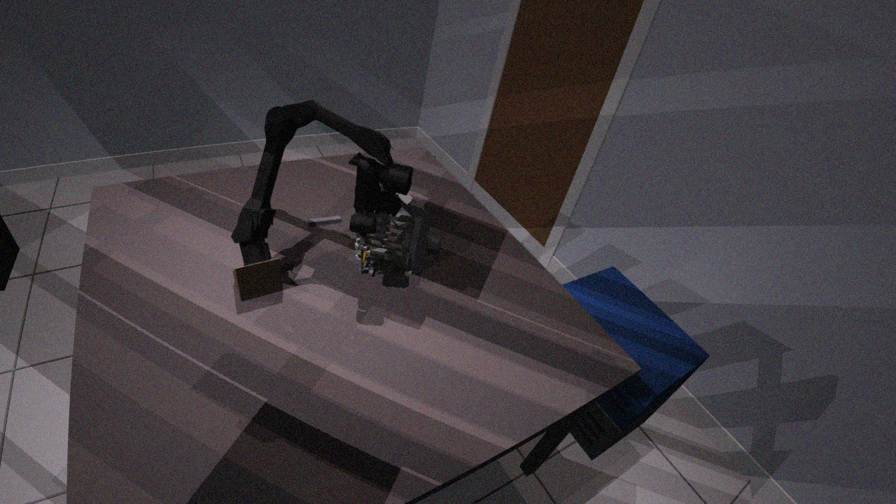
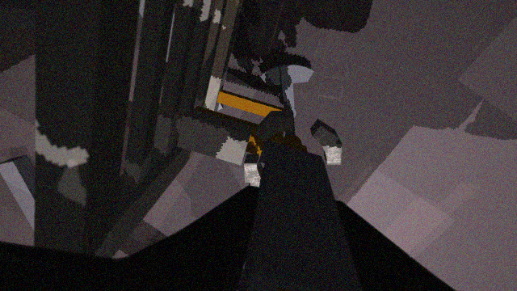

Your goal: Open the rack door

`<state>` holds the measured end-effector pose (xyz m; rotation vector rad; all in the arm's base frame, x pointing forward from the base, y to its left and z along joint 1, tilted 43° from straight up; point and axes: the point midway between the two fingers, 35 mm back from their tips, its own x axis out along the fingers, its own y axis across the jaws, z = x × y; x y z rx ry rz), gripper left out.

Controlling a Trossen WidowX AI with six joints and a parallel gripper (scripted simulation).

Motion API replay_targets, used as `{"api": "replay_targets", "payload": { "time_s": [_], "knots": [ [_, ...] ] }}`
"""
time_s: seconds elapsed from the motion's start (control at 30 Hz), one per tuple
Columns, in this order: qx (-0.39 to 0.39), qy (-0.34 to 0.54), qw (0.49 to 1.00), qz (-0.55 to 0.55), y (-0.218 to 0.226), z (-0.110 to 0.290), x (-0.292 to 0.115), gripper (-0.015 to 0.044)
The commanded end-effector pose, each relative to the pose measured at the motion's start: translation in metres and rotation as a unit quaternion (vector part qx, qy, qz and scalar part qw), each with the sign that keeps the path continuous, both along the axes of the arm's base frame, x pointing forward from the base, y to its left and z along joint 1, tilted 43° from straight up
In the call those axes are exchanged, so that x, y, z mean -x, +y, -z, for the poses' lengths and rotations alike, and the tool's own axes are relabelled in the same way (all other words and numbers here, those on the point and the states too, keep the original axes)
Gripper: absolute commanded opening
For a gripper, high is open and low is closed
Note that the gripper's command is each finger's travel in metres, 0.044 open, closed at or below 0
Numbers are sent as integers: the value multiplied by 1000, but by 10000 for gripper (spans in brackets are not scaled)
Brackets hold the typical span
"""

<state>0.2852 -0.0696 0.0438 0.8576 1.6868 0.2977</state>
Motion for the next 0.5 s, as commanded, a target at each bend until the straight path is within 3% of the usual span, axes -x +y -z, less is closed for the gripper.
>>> {"api": "replay_targets", "payload": {
  "time_s": [0.0,0.47],
  "knots": [
    [-3,-32,999,-33,-5,5,0,18],
    [-10,-109,987,-117,-28,25,0,18]
  ]
}}
